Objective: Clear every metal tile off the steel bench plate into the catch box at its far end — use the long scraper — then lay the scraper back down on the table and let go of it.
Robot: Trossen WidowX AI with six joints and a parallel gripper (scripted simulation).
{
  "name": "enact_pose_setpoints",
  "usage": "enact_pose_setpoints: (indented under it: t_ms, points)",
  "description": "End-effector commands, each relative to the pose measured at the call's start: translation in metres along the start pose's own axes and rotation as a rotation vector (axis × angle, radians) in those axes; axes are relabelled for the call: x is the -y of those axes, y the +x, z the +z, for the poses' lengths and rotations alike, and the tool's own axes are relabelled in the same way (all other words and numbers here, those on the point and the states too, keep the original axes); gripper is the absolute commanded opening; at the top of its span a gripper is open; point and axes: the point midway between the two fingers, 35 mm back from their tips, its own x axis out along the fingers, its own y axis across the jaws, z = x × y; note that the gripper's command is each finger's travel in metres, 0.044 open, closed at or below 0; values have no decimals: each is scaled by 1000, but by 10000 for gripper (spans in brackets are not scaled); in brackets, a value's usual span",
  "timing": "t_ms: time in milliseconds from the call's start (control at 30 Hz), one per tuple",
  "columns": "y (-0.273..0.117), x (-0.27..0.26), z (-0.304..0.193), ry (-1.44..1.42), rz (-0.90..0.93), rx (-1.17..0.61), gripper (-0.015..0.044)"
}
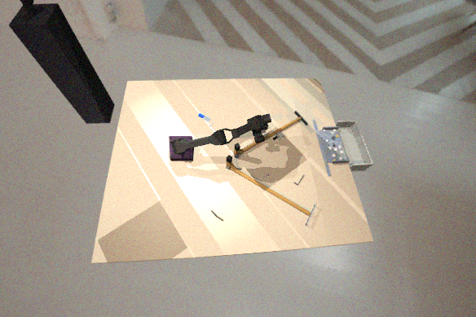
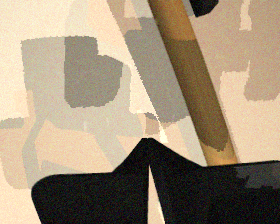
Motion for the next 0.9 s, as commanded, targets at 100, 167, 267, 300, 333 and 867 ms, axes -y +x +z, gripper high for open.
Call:
enact_pose_setpoints:
  t_ms: [100, 167, 267, 300, 333, 867]
  points:
    - [1, 7, 2, 0, -6, -1, 0]
    - [1, 8, 3, 2, -6, -1, 0]
    - [2, 11, 4, 3, -6, 0, 0]
    - [2, 12, 5, 4, -6, 0, 0]
    - [2, 13, 5, 5, -7, 1, 0]
    - [3, 27, 11, 14, -9, 4, 0]
